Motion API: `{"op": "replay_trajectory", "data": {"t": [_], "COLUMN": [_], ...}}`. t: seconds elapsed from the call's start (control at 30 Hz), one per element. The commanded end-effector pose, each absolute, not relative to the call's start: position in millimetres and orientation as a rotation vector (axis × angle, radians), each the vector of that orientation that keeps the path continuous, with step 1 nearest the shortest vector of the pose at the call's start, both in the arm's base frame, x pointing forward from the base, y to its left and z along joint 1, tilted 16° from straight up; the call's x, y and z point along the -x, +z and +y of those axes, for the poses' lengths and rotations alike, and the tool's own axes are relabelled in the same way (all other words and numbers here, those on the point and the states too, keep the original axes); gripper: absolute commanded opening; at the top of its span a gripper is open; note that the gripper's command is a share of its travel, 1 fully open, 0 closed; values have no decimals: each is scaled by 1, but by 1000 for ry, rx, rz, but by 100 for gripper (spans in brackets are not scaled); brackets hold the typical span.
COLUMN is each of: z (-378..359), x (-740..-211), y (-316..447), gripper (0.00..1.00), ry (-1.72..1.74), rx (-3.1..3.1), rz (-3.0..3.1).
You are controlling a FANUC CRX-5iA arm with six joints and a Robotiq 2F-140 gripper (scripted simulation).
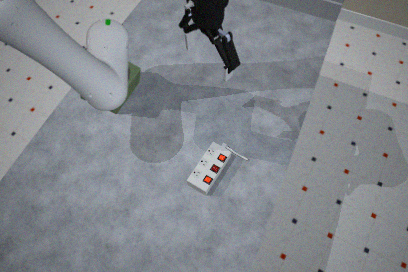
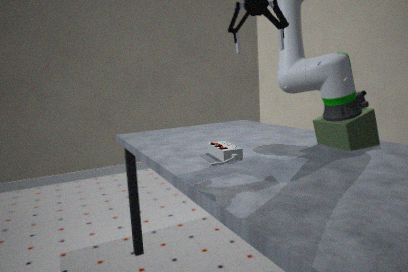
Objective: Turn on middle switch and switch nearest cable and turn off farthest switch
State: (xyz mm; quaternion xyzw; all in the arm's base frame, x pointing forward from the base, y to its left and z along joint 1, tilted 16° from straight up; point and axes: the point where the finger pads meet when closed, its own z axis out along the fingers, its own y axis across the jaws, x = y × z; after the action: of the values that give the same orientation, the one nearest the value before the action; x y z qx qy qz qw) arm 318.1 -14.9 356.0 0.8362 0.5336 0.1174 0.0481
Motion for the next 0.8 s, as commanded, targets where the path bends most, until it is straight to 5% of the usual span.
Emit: {"op": "replay_trajectory", "data": {"t": [0.0, 0.77], "z": [-15, -15], "x": [-318, -320], "y": [356, 355], "gripper": [100, 100], "ry": [358, 358], "rx": [-2549, -2586], "rz": [1627, 1578]}}
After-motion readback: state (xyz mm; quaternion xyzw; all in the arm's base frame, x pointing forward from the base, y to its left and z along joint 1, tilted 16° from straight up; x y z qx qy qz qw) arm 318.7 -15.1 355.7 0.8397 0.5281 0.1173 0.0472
